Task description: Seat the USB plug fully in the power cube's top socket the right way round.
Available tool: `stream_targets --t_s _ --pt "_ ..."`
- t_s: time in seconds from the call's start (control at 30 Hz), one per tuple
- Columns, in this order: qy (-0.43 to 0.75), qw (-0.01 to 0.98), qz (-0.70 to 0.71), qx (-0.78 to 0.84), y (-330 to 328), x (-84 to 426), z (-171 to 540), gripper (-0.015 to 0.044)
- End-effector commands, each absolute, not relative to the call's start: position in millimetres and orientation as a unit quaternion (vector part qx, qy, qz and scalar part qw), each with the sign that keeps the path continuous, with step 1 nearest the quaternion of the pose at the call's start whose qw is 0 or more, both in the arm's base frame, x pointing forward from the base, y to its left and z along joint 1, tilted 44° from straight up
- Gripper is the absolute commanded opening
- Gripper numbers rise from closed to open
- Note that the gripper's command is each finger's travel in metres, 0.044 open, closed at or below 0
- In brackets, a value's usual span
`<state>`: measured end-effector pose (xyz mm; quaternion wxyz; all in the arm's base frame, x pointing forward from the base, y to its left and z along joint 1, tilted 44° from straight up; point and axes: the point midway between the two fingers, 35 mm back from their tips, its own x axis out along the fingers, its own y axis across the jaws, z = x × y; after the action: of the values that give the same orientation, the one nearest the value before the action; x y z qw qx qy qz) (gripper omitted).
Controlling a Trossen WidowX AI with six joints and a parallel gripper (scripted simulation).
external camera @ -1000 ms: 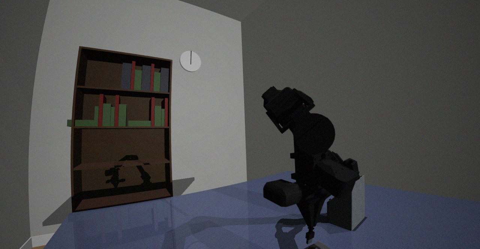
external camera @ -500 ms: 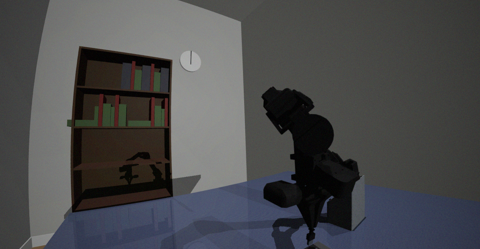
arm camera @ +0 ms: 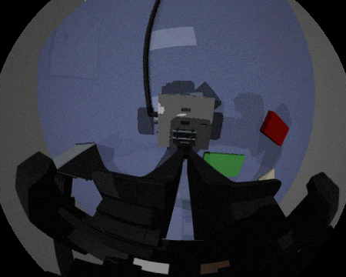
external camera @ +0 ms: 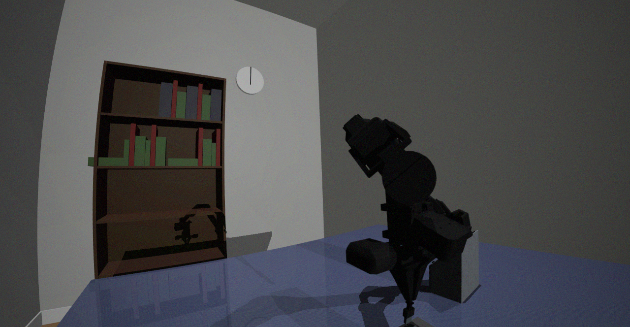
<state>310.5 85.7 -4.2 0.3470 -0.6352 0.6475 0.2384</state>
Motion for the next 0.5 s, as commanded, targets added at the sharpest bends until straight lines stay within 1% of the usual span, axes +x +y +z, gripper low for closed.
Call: stream_targets --t_s 0.0,0.47 --pt "0.646 0.349 0.243 -0.634 86.0 310.1 -4.4 0.0000" --pt "0.644 0.352 0.246 -0.633 85.5 310.3 -6.2 0.0000"
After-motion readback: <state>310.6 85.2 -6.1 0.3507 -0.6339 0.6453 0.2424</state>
